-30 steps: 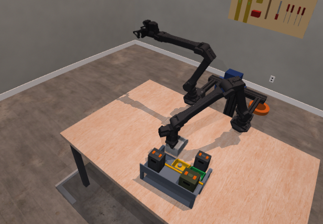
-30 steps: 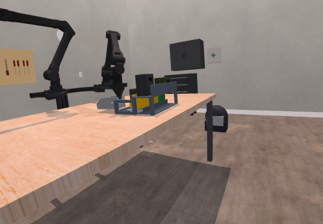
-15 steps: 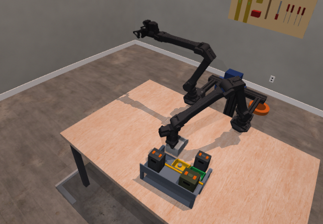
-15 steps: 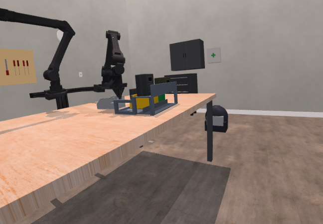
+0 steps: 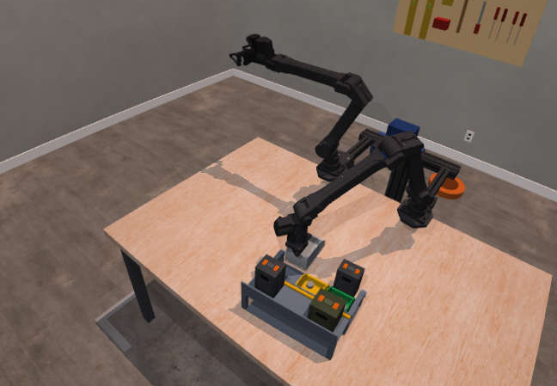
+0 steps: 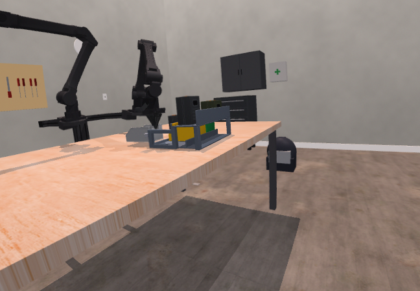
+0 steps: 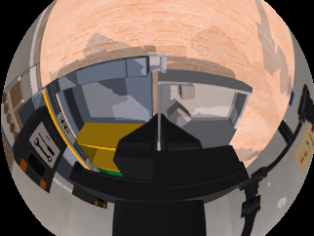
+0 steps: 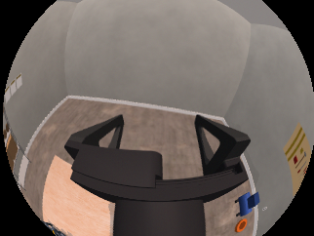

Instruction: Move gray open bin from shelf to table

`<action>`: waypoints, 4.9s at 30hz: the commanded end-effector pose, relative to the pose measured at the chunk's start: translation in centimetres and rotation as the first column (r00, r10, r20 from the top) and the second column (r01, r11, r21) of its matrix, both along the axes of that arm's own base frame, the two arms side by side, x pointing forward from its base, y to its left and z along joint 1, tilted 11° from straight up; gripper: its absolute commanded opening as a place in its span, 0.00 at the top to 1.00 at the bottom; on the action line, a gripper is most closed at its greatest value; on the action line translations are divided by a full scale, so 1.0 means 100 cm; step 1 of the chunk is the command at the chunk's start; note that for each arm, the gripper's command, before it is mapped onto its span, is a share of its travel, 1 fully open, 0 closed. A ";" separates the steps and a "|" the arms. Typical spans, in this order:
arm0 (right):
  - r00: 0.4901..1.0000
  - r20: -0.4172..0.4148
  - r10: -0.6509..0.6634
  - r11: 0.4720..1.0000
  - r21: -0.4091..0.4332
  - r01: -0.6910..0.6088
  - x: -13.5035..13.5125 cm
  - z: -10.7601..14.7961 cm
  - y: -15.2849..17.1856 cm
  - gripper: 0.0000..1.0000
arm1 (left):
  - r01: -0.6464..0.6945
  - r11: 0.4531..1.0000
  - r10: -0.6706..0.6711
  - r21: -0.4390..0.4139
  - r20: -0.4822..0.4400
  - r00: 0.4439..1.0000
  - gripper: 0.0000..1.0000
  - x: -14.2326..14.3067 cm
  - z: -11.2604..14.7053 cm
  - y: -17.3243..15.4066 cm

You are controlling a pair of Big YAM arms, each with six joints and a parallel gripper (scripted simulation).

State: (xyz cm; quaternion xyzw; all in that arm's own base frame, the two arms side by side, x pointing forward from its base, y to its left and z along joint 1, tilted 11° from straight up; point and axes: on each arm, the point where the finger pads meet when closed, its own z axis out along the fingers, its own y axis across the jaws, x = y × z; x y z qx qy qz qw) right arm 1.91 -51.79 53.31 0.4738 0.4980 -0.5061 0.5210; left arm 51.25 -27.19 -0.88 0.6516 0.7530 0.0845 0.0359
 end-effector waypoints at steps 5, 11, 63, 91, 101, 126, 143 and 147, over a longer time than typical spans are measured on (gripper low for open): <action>1.000 0.012 -0.014 0.999 -0.030 0.014 -0.007 0.011 0.007 0.00 | 0.005 0.999 -0.003 -0.043 0.069 0.998 1.00 0.006 0.038 -0.017; 1.000 0.012 -0.014 0.999 -0.030 0.014 -0.007 0.011 0.007 0.00 | 0.006 0.999 -0.003 -0.041 0.068 0.998 1.00 0.006 0.038 -0.016; 1.000 0.012 -0.014 0.999 -0.030 0.014 -0.007 0.011 0.007 0.00 | 0.009 0.999 -0.006 -0.045 0.077 0.997 1.00 0.012 0.035 -0.016; 1.000 0.012 -0.014 0.999 -0.030 0.014 -0.007 0.011 0.007 0.00 | 0.007 0.999 -0.004 -0.038 0.064 0.998 1.00 0.015 0.016 -0.008; 1.000 0.012 -0.014 0.999 -0.030 0.014 -0.007 0.011 0.007 0.00 | 0.010 0.999 -0.008 -0.034 0.057 0.998 1.00 0.014 0.009 -0.009; 1.000 0.012 -0.014 0.999 -0.030 0.014 -0.007 0.011 0.007 0.00 | 0.014 0.999 -0.013 -0.028 0.044 0.999 1.00 0.013 0.003 -0.007; 1.000 0.012 -0.014 0.999 -0.030 0.014 -0.007 0.011 0.007 0.00 | 0.013 1.000 -0.013 -0.019 0.026 1.000 1.00 0.012 -0.005 -0.003; 1.000 0.012 -0.014 0.999 -0.030 0.014 -0.007 0.011 0.007 0.00 | 0.012 1.000 -0.012 -0.021 0.029 1.000 1.00 0.013 -0.002 -0.003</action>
